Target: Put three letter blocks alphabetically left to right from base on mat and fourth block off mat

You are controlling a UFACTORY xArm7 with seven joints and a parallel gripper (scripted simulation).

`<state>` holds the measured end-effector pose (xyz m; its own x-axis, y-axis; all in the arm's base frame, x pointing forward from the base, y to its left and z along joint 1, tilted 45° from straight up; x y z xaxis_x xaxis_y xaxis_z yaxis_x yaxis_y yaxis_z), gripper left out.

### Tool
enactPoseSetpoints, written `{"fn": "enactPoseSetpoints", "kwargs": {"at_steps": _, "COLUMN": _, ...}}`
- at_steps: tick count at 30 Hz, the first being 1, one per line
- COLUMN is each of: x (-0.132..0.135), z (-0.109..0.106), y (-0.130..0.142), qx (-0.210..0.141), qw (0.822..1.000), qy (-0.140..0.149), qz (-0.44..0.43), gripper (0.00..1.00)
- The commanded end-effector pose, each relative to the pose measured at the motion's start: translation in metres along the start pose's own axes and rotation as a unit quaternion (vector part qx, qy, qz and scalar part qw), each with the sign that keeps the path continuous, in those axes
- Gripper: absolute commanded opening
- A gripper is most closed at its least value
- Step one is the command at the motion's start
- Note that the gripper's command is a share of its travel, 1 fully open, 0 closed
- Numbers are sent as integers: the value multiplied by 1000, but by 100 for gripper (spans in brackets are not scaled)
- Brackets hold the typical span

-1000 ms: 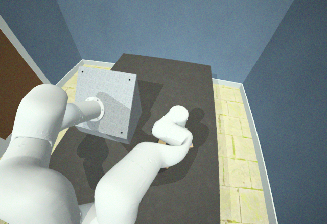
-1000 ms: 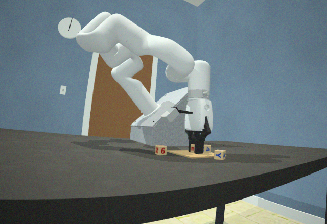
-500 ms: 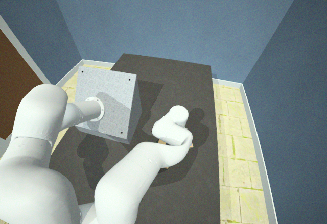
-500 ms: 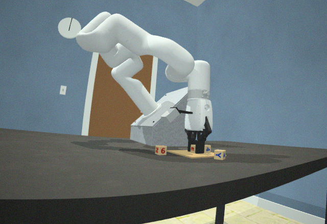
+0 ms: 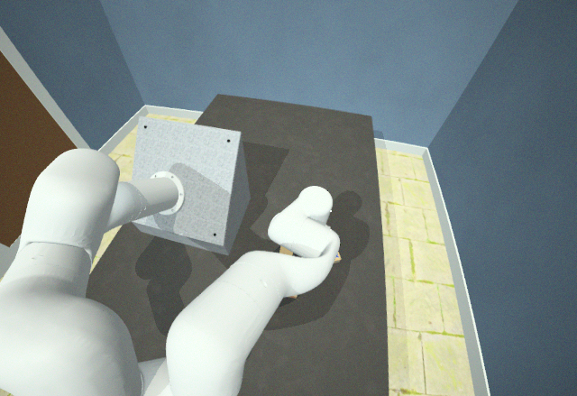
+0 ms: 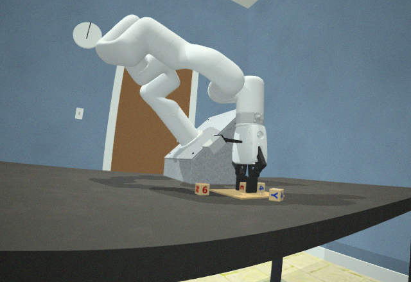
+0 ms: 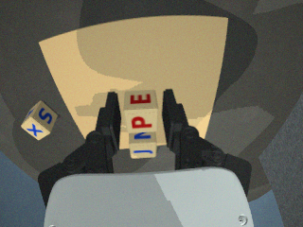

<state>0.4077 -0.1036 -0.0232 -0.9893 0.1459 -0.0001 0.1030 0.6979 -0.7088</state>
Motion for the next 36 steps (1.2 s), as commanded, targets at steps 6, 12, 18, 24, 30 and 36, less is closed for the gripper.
{"fn": "enactPoseSetpoints", "kwargs": {"at_steps": 6, "x": -1, "z": -25, "y": 1, "qx": -1, "qw": 1000, "qy": -2, "qz": 0, "gripper": 42}}
{"fn": "enactPoseSetpoints", "kwargs": {"at_steps": 12, "x": -1, "z": -58, "y": 1, "qx": -1, "qw": 1000, "qy": -2, "qz": 0, "gripper": 42}}
{"fn": "enactPoseSetpoints", "kwargs": {"at_steps": 18, "x": -1, "z": -77, "y": 1, "qx": -1, "qw": 1000, "qy": -2, "qz": 0, "gripper": 42}}
{"fn": "enactPoseSetpoints", "kwargs": {"at_steps": 24, "x": -1, "z": -90, "y": 1, "qx": -1, "qw": 1000, "qy": -2, "qz": 0, "gripper": 42}}
{"fn": "enactPoseSetpoints", "kwargs": {"at_steps": 30, "x": -1, "z": -91, "y": 1, "qx": -1, "qw": 1000, "qy": -2, "qz": 0, "gripper": 100}}
{"fn": "enactPoseSetpoints", "kwargs": {"at_steps": 36, "x": -1, "z": -91, "y": 1, "qx": -1, "qw": 1000, "qy": -2, "qz": 0, "gripper": 100}}
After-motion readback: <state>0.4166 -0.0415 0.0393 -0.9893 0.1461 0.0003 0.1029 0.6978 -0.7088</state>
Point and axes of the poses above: the point where the finger pads meet when closed, its own z axis out along the fingers, its own x axis across the jaws, y = z × x, the point moved 9 cm from there along -z, back along the fingers, and after that the axes turned 2 degrees about -z, right-handed, at the moved point
